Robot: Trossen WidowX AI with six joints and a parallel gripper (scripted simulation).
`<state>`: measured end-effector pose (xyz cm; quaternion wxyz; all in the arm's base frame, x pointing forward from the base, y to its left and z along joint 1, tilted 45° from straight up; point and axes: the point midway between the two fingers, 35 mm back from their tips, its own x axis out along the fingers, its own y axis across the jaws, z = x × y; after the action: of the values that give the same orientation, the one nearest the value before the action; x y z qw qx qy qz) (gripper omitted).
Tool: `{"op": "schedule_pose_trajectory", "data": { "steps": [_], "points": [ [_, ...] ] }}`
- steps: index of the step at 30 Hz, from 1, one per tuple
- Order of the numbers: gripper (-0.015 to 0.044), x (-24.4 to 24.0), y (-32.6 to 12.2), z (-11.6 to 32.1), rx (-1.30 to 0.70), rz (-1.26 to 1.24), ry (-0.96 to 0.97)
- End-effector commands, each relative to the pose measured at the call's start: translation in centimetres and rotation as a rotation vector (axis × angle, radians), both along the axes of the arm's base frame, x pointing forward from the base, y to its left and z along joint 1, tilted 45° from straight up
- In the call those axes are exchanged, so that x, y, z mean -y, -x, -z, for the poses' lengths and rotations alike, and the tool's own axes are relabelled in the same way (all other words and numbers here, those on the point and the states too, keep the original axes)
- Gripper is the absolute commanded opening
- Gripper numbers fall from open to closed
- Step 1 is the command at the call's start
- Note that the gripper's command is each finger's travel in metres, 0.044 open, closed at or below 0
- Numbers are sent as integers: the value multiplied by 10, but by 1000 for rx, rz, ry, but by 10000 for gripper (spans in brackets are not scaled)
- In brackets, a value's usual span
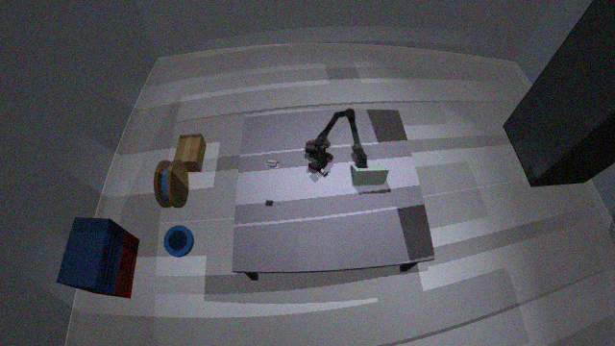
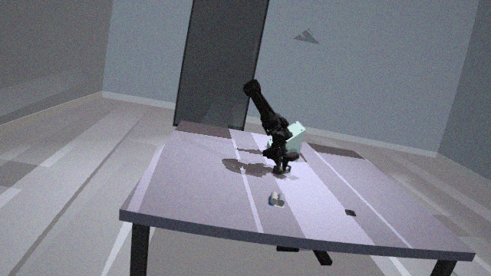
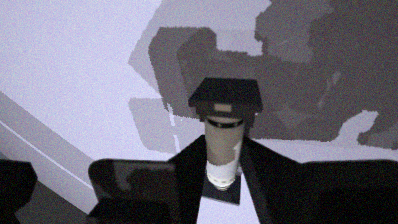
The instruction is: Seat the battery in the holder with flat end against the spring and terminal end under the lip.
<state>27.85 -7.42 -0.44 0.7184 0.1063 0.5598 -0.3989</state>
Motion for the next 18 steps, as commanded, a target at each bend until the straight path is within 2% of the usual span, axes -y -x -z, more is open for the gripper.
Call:
{"op": "schedule_pose_trajectory", "data": {
  "steps": [1,14,18],
  "points": [
    [86,2,-3,-3,-3,-4,2],
    [86,2,-3,-4,-3,-2,1],
    [188,2,-3,-4,-3,-2,1]
  ]
}}
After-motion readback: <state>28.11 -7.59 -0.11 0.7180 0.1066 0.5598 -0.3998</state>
